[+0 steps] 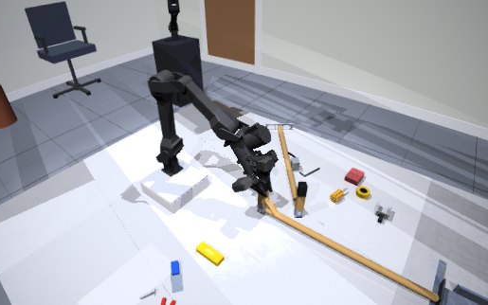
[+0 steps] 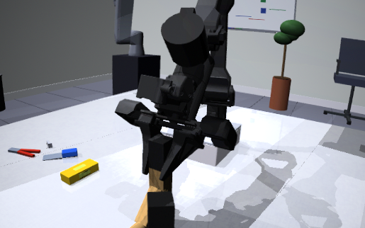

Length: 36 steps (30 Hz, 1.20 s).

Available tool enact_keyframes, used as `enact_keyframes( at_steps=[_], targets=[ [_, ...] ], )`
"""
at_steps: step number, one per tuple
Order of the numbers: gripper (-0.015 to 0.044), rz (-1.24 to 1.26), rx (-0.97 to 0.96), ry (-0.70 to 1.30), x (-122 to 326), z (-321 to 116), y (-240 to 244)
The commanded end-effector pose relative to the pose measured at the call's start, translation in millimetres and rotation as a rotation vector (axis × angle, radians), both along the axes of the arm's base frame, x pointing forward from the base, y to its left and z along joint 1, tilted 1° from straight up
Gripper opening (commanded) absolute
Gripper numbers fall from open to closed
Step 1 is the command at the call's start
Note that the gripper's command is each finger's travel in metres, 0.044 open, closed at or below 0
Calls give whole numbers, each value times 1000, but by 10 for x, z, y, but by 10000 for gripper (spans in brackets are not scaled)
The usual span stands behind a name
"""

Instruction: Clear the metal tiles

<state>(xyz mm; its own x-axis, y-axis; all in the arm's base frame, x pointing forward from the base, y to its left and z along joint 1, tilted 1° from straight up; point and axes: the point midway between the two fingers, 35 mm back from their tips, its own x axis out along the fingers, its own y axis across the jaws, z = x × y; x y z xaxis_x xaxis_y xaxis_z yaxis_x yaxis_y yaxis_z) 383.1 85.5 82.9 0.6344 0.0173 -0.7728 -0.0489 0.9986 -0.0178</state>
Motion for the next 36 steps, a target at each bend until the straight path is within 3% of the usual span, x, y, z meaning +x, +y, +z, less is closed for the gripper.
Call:
enact_keyframes(
  at_steps=[1, 36],
  targets=[
    [0, -5, 3, -13, -48, 25, -9],
    [0, -5, 2, -12, -450, -76, -102]
  ],
)
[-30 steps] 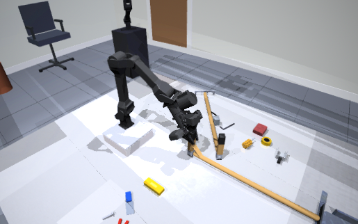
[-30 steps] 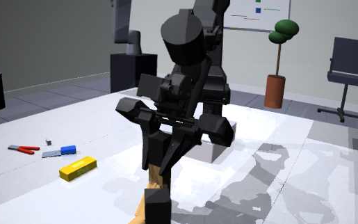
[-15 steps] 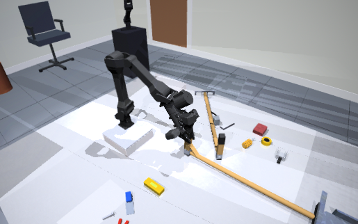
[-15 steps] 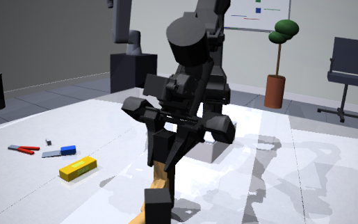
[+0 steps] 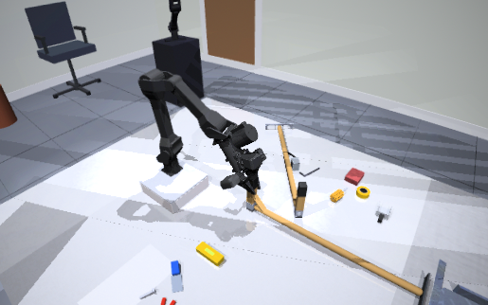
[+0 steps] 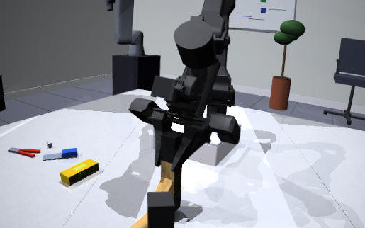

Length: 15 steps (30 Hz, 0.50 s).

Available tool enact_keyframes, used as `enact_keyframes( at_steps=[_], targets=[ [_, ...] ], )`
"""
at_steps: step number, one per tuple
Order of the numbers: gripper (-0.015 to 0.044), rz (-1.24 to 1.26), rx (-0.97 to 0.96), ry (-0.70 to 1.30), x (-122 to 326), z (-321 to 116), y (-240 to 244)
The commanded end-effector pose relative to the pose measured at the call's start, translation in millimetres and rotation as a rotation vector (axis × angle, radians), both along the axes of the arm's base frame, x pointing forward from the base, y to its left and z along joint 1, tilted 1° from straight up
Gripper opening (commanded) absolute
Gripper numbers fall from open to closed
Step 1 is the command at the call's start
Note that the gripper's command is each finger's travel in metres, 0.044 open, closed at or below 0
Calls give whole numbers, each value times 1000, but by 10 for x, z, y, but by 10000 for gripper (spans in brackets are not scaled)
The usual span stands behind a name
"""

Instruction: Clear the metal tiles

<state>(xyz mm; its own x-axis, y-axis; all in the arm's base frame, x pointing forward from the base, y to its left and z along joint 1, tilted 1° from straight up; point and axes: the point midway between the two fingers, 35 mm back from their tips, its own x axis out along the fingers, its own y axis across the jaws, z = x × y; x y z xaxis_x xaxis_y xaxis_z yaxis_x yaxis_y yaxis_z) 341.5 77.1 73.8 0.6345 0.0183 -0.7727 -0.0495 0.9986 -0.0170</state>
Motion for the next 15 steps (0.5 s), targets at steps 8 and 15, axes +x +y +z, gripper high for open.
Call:
enact_keyframes(
  at_steps=[8, 15],
  targets=[
    [0, -6, 1, -11, -90, -3, -49],
    [0, -8, 0, -10, -98, -9, -133]
  ],
)
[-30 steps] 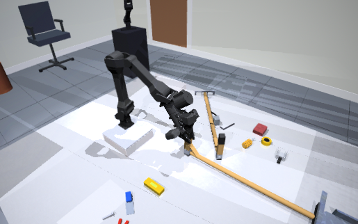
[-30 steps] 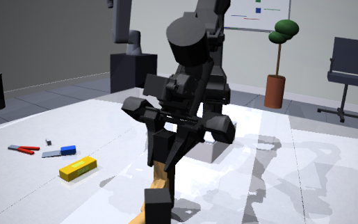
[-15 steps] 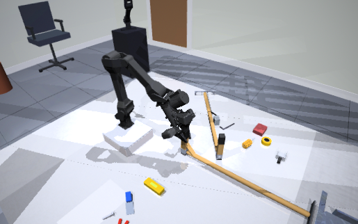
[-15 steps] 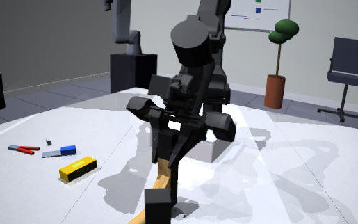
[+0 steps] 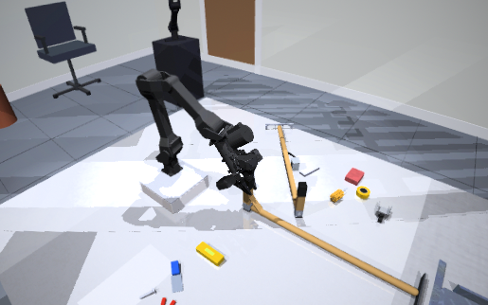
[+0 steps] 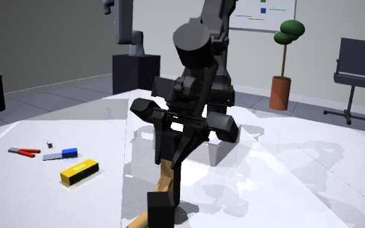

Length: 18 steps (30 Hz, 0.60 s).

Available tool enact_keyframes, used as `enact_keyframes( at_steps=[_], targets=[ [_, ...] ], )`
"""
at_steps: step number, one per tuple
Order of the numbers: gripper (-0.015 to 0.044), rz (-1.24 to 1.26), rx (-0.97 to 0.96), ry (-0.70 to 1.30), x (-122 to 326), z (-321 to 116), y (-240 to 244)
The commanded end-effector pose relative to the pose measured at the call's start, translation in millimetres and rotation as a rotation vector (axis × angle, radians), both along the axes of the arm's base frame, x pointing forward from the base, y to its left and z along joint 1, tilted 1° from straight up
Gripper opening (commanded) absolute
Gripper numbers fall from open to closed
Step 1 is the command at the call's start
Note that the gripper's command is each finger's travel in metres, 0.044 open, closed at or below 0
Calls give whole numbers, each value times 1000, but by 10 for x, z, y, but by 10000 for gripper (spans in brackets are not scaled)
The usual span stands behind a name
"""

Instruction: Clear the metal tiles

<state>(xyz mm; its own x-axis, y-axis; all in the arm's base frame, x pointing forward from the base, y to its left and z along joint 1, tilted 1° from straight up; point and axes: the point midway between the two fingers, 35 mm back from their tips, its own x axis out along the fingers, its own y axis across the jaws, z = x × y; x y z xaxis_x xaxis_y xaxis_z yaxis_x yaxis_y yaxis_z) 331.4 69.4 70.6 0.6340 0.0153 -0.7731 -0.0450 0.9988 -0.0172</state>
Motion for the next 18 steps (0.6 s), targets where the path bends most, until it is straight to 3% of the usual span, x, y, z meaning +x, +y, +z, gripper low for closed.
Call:
enact_keyframes(
  at_steps=[1, 18],
  targets=[
    [0, -4, 0, -10, 1, 23, -69],
    [0, -9, -2, -9, -33, 7, -291]
  ],
)
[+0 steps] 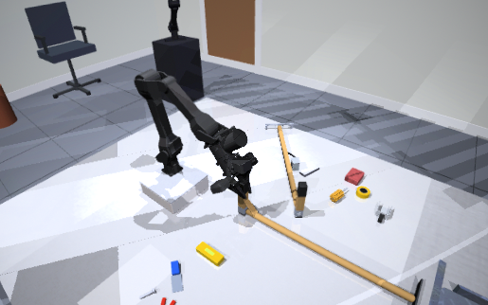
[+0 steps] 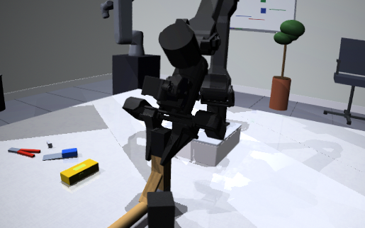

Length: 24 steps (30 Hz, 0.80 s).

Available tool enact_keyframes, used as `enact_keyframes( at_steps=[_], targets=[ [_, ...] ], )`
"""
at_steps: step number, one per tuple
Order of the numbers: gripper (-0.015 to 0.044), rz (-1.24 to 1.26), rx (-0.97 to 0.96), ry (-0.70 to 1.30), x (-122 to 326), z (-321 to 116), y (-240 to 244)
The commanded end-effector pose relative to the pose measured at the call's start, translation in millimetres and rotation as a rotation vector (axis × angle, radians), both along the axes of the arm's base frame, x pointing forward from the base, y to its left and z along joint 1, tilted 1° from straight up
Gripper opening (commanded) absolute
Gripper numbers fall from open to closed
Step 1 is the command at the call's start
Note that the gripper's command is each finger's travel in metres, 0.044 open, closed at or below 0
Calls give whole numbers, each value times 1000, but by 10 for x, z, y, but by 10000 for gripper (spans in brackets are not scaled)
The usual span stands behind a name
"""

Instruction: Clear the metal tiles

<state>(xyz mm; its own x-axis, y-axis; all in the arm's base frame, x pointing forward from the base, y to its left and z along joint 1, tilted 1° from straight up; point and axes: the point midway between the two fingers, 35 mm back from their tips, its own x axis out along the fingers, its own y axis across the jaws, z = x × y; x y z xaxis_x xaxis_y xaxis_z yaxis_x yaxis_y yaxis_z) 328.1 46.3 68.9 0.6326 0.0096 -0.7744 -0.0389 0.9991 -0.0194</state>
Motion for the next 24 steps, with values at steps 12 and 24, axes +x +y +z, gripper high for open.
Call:
enact_keyframes(
  at_steps=[12, 24],
  targets=[
    [0, -6, -2, -10, -24, 15, -185],
    [0, -9, -2, -10, 91, 30, -215]
  ],
)
